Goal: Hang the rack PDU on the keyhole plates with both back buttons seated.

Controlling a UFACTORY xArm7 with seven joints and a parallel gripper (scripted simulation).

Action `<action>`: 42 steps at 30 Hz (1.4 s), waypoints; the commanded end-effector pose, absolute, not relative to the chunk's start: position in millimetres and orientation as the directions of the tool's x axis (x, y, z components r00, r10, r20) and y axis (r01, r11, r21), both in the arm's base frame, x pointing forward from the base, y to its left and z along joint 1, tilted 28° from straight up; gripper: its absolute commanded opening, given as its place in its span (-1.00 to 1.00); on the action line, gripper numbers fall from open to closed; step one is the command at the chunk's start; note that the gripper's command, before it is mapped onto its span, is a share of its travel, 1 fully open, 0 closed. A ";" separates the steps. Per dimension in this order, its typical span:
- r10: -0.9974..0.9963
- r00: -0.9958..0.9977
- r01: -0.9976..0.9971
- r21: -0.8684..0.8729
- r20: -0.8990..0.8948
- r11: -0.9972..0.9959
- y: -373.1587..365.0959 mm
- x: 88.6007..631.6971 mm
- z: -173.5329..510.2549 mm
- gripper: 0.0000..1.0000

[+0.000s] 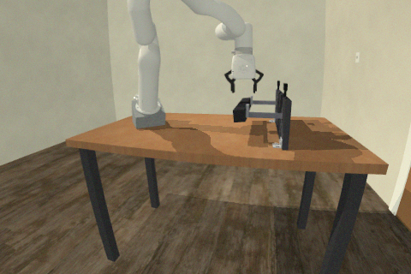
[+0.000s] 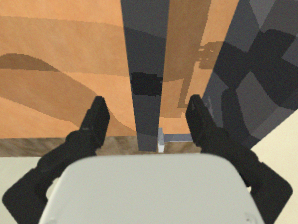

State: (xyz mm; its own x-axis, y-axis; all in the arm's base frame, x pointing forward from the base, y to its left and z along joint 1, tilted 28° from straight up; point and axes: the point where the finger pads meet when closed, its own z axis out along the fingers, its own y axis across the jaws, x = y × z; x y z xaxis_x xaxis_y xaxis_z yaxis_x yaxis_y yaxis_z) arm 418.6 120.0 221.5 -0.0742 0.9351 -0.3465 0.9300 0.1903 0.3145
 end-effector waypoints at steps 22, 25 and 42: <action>0.936 -0.075 0.928 0.318 -0.345 0.192 107.9 353.6 201.0 1.00; 0.936 -0.075 0.928 0.318 -0.345 0.192 105.1 339.6 196.3 1.00; 0.936 -0.075 0.928 0.318 -0.345 0.192 97.1 300.6 183.1 1.00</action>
